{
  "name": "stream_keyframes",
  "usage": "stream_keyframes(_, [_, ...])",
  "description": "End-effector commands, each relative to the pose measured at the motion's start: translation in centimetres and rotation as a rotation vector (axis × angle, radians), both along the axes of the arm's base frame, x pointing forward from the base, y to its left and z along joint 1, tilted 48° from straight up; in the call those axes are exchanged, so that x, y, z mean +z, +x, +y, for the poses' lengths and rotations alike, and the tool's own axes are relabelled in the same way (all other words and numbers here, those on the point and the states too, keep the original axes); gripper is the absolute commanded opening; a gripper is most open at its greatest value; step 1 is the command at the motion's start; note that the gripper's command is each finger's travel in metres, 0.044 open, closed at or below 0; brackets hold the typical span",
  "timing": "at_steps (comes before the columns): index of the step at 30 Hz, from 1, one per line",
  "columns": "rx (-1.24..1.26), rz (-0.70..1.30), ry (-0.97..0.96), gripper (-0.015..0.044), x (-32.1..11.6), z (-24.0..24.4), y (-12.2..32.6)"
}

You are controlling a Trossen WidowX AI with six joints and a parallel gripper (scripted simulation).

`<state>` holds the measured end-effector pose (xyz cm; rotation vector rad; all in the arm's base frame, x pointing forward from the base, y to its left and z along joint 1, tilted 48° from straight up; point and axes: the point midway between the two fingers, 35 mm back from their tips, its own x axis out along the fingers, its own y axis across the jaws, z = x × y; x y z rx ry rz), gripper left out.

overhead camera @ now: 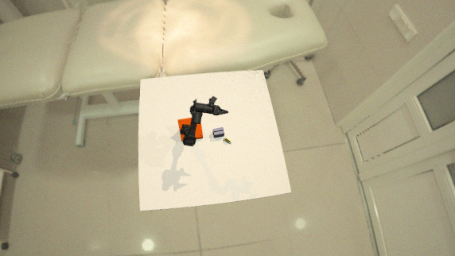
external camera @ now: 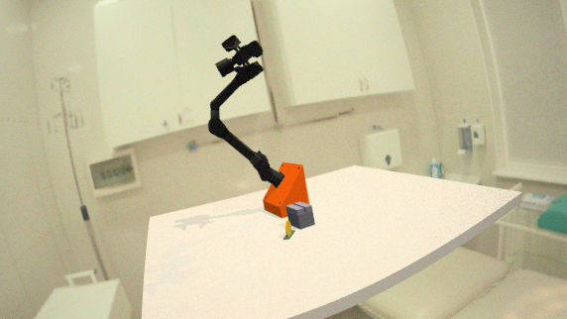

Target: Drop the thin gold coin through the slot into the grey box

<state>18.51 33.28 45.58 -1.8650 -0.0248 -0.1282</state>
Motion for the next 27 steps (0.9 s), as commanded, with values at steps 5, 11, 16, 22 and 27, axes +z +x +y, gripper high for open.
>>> stream_keyframes(5, [-0.025, -0.035, 0.088, 0.0269, -1.2, 0.5, 3.7])
stream_keyframes(11, [-0.042, -0.032, 0.239, 0.0161, -4.7, 0.2, 10.2])
stream_keyframes(16, [-0.054, -0.009, 0.305, 0.0161, -6.6, -0.5, 12.9])
stream_keyframes(22, [-0.082, 0.038, 0.401, 0.0161, -9.5, -2.0, 16.1])
stream_keyframes(27, [-0.126, 0.089, 0.499, 0.0161, -12.4, -3.8, 18.5])
